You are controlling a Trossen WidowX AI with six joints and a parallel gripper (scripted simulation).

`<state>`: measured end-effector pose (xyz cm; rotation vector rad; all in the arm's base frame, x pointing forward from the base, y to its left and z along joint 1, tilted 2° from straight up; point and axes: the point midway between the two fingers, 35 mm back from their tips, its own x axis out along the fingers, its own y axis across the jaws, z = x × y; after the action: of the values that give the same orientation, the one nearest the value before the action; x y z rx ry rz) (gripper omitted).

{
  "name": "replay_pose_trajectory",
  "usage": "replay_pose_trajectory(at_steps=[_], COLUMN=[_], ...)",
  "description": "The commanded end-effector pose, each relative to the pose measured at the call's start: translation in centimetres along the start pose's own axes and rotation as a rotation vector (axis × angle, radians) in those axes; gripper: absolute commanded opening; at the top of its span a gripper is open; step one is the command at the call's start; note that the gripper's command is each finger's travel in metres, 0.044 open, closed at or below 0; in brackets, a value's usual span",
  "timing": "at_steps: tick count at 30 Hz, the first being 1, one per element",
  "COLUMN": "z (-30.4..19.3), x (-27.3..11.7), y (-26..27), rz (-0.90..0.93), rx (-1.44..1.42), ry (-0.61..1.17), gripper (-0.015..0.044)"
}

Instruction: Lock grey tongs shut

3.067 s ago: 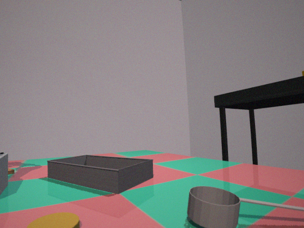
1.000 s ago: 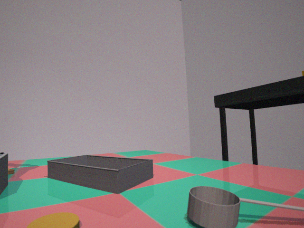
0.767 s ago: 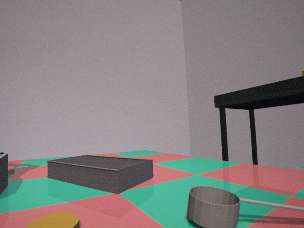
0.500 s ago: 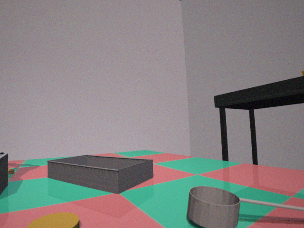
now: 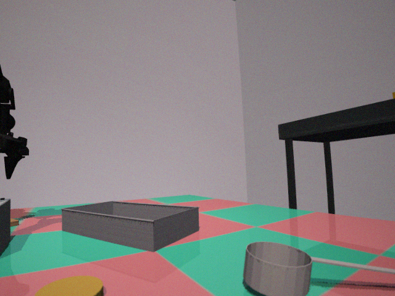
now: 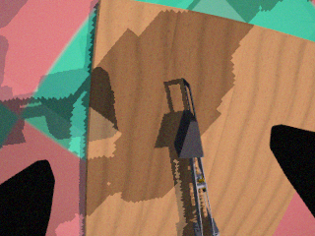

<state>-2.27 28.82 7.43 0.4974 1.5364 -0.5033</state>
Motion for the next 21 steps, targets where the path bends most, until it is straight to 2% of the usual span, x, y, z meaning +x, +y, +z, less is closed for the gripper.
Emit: replay_pose_trajectory(at_steps=[1, 4, 10, 21], z=[0.9, 0.8, 0.6, 0.6], x=[-0.1, -0.7, -5.0, -5.1], y=[-0.3, -0.3, -0.5, -0.5], rz=[-0.009, -0.009, -0.005, -0.005], rx=[-0.012, -0.012, -0.005, -0.005], ry=[-0.011, -0.010, -0.004, -0.004], gripper=[0.0440, 0.0440, 0.0440, 0.0440])
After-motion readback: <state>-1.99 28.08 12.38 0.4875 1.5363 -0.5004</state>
